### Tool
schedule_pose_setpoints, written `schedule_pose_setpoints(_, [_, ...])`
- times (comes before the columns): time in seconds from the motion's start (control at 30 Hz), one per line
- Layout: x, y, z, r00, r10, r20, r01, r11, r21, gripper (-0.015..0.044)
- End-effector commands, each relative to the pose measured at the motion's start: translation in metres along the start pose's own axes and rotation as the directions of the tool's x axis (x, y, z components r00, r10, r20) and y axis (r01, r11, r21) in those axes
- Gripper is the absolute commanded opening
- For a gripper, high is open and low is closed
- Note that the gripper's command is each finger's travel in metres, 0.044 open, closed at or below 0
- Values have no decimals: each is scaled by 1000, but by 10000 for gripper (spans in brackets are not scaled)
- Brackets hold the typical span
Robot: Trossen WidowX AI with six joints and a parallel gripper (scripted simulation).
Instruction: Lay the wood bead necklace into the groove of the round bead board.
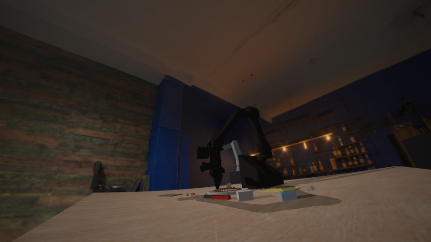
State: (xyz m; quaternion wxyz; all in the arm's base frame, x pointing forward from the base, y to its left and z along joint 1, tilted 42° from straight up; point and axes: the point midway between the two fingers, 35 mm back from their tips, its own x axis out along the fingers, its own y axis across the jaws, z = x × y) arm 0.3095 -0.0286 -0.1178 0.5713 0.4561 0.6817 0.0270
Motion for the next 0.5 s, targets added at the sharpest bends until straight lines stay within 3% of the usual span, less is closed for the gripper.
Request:
schedule_pose_setpoints(0.0, [5, 0, -3, 1000, 2, -9, -2, 1000, 7, 120])
schedule_pose_setpoints(0.1, [5, 0, -3, 1000, 2, -9, -2, 1000, 7, 120])
schedule_pose_setpoints(0.27, [3, -1, -1, 1000, -1, -4, 1, 1000, 2, 0])
schedule_pose_setpoints(0.47, [3, -1, -1, 1000, -1, -4, 1, 1000, 2, 0])
